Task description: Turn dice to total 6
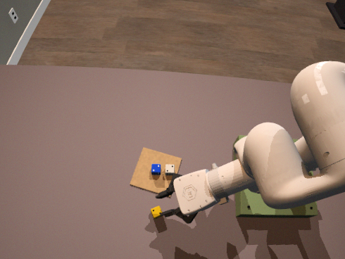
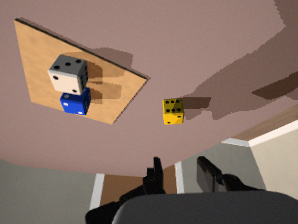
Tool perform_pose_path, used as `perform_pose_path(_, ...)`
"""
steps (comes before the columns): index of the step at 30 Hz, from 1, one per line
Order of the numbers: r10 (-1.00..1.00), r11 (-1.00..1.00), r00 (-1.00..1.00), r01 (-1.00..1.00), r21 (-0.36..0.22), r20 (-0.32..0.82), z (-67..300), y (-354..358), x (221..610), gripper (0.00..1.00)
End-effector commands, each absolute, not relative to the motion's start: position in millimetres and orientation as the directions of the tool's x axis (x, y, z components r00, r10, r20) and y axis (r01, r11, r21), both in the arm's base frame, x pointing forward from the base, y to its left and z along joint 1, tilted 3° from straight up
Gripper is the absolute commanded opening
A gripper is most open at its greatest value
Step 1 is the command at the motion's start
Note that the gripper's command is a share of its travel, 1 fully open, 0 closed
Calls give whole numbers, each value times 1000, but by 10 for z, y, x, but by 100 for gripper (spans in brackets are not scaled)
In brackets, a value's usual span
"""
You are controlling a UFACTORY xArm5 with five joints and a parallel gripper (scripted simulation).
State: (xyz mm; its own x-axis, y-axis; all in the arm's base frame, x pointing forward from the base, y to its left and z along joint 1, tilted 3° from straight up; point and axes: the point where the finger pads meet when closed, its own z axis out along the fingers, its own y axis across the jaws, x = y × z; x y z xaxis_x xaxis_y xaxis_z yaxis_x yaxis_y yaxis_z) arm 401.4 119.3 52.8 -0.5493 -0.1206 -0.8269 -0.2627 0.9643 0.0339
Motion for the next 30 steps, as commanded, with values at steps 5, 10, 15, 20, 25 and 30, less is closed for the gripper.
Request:
perform_pose_path(5,-133,965,-587,-262,32,-798,547,1202,4049,47)
perform_pose_path(10,-158,965,-664,-260,27,-731,561,1212,4084,47)
perform_pose_path(15,-185,965,-740,-260,21,-646,596,1226,4134,47)
perform_pose_path(20,-200,965,-782,-261,18,-591,603,1239,4180,47)
perform_pose_path(25,-220,965,-833,-263,13,-508,634,1251,4225,47)
perform_pose_path(30,-236,964,-873,-265,9,-428,661,1262,4265,47)
